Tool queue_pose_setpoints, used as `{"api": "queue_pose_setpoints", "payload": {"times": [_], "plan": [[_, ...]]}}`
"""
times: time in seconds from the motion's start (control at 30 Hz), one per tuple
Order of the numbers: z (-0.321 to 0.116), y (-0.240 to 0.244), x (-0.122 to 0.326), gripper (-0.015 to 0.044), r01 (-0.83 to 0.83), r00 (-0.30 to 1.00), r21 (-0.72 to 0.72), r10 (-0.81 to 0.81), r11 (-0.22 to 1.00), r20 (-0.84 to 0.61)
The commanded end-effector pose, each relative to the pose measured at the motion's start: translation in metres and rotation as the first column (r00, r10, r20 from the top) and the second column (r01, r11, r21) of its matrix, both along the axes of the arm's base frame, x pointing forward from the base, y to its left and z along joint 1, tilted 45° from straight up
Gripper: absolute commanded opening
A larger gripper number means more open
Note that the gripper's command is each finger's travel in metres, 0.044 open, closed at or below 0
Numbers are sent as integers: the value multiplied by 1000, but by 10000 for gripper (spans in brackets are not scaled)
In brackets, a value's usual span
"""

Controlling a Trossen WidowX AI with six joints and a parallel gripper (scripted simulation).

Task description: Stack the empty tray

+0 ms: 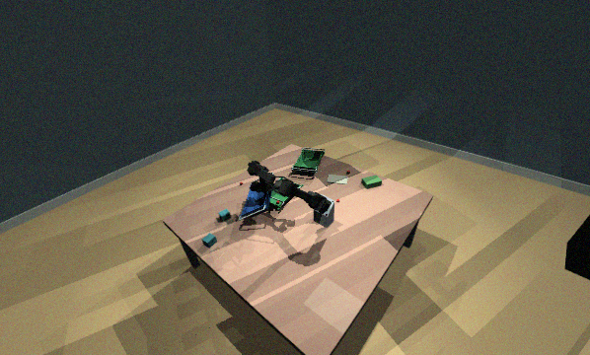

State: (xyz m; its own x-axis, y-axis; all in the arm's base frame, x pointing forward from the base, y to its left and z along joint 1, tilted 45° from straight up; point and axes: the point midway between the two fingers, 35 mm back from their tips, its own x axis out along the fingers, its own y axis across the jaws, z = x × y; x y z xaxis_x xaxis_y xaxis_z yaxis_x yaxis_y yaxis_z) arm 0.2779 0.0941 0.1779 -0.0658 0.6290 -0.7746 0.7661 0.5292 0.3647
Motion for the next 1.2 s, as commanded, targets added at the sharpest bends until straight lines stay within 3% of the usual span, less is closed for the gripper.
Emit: {"api": "queue_pose_setpoints", "payload": {"times": [0.0,1.17], "plan": [[-7,-18,15,0,57,998,2,-57,998,-13],[-111,-132,52,0,383,879,2,-364,924,-309]]}}
